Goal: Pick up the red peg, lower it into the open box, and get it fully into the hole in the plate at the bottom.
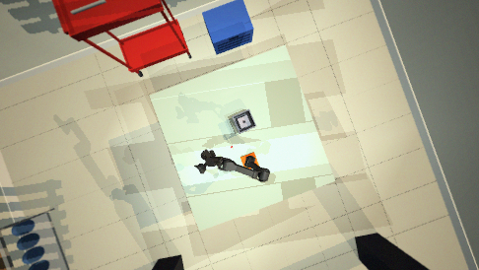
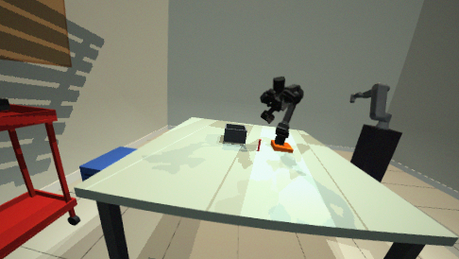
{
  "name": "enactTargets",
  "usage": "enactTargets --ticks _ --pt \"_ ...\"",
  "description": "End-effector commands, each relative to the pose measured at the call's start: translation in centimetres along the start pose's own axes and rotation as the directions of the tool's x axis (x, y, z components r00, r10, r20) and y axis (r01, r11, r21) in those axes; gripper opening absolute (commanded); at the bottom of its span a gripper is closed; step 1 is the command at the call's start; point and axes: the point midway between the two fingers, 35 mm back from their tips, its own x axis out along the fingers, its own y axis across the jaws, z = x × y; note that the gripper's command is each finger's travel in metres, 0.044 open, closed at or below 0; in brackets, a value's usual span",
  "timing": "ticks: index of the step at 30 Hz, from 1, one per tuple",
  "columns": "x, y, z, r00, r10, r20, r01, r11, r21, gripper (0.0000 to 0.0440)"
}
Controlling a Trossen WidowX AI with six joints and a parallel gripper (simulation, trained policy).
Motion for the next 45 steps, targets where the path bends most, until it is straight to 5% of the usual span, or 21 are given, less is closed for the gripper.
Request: enactTargets --ticks 1,15,37,45 --pt "-0.8 -1.9 0.5 0.997 -0.071 0.023 0.070 0.996 0.060 0.0440" --pt "-4.8 -11.0 0.7 0.903 -0.429 0.019 0.392 0.841 0.374 0.0440" --pt "-10.2 -21.9 -5.5 0.608 -0.755 -0.245 0.634 0.276 0.722 0.0440" --pt "-9.7 -25.2 -7.5 0.554 -0.781 -0.288 0.617 0.153 0.772 0.0440"
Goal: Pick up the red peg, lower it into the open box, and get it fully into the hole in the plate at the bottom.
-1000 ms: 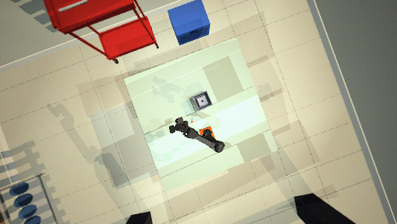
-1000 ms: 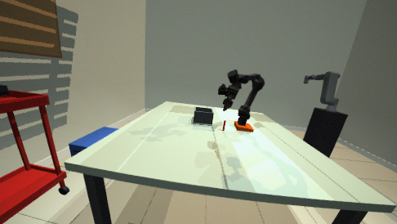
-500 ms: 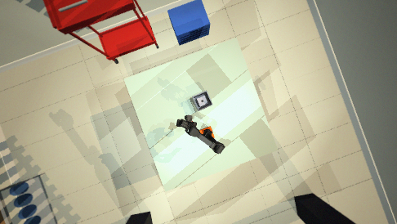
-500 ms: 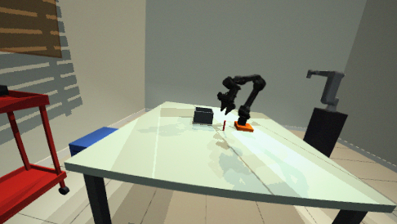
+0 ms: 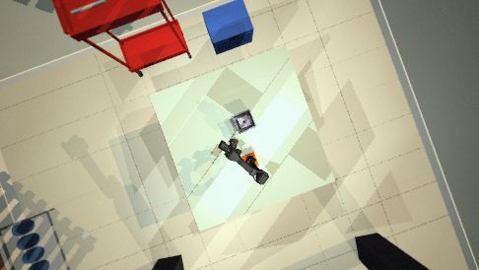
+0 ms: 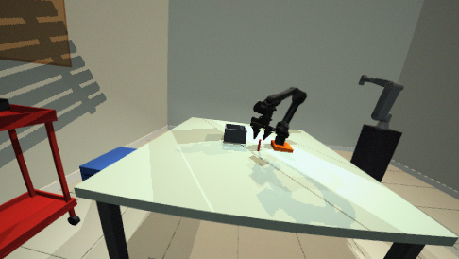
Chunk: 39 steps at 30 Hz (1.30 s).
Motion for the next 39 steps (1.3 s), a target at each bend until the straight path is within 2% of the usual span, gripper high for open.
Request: enactTargets --ticks 1,9,11,27,33,39 --pt "1.5 -0.8 0.2 1.000 -0.029 0.007 0.029 0.999 0.036 0.0440" --pt "4.5 -1.8 0.4 0.999 -0.025 0.019 0.023 0.993 0.115 0.0438" --pt "5.0 -2.0 0.4 0.999 -0.025 0.020 0.022 0.991 0.134 0.0423" --pt "5.8 -2.6 0.3 0.997 -0.049 -0.052 0.059 0.976 0.212 0.0027" --pt "4.2 -1.0 1.5 1.000 -0.003 0.007 0.002 0.985 0.173 0.0013" --pt "2.0 0.2 3.0 0.997 0.021 0.072 -0.030 0.992 0.123 0.0017"
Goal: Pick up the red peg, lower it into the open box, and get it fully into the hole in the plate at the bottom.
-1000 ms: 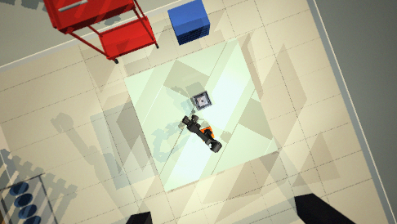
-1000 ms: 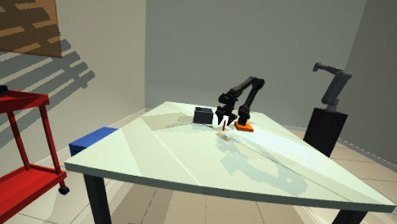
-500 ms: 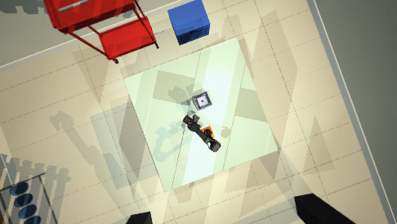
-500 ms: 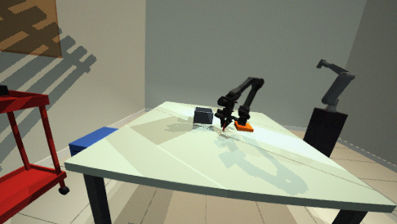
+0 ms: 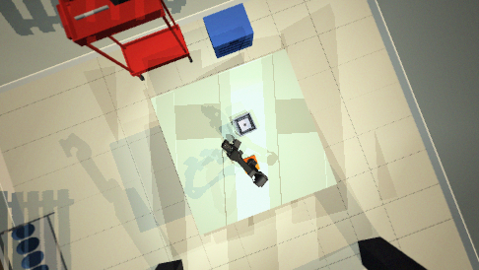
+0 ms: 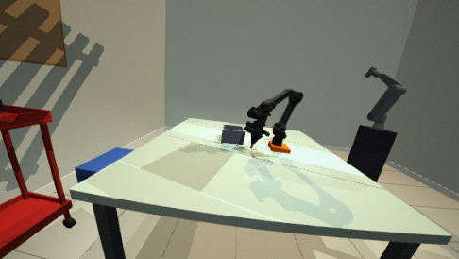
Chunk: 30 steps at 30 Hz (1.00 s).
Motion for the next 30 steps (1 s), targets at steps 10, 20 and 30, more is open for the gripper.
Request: enactTargets --ticks 10,20,30 --pt "-5.2 3.5 3.9 0.989 0.080 0.122 -0.076 0.996 -0.038 0.0000" --pt "-7.6 4.7 8.6 0.975 0.082 0.205 -0.085 0.996 0.006 0.0000" --pt "-8.2 4.5 13.1 0.966 0.052 0.254 -0.074 0.995 0.074 0.0000"
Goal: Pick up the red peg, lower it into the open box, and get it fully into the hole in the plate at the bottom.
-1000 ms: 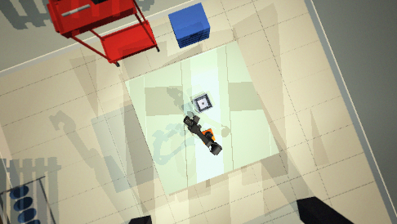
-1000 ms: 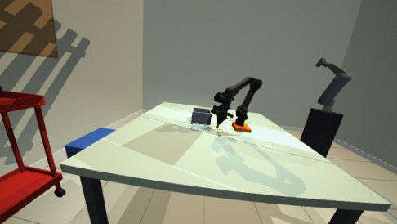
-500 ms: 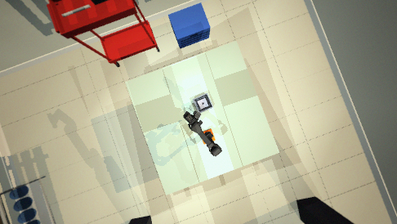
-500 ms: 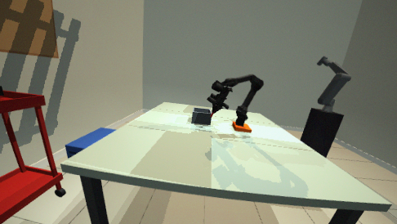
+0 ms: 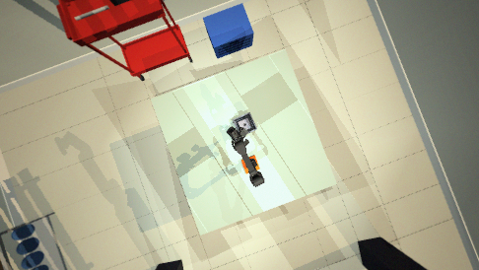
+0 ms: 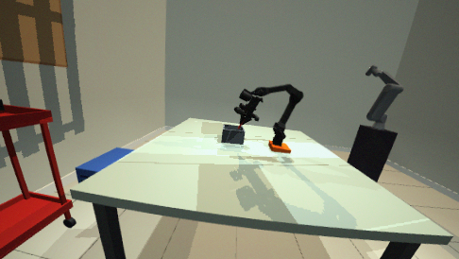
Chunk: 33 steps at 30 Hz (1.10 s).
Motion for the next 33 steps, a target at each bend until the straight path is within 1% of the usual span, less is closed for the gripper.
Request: enactTargets --ticks 1,16,23,29,31,33 --pt "0.2 0.2 1.3 1.000 -0.006 0.016 0.006 1.000 0.012 0.0000" --pt "2.5 -0.4 6.0 0.998 -0.056 0.029 0.053 0.994 0.092 0.0007" --pt "4.0 -0.7 7.2 0.997 -0.079 0.002 0.078 0.991 0.112 0.0016" --pt "5.9 -1.0 7.5 0.994 -0.108 -0.026 0.110 0.987 0.113 0.0017" --pt "6.6 -1.1 7.6 0.992 -0.121 -0.034 0.124 0.986 0.108 0.0032" --pt "7.3 -1.3 7.7 0.990 -0.133 -0.041 0.137 0.986 0.099 0.0076"
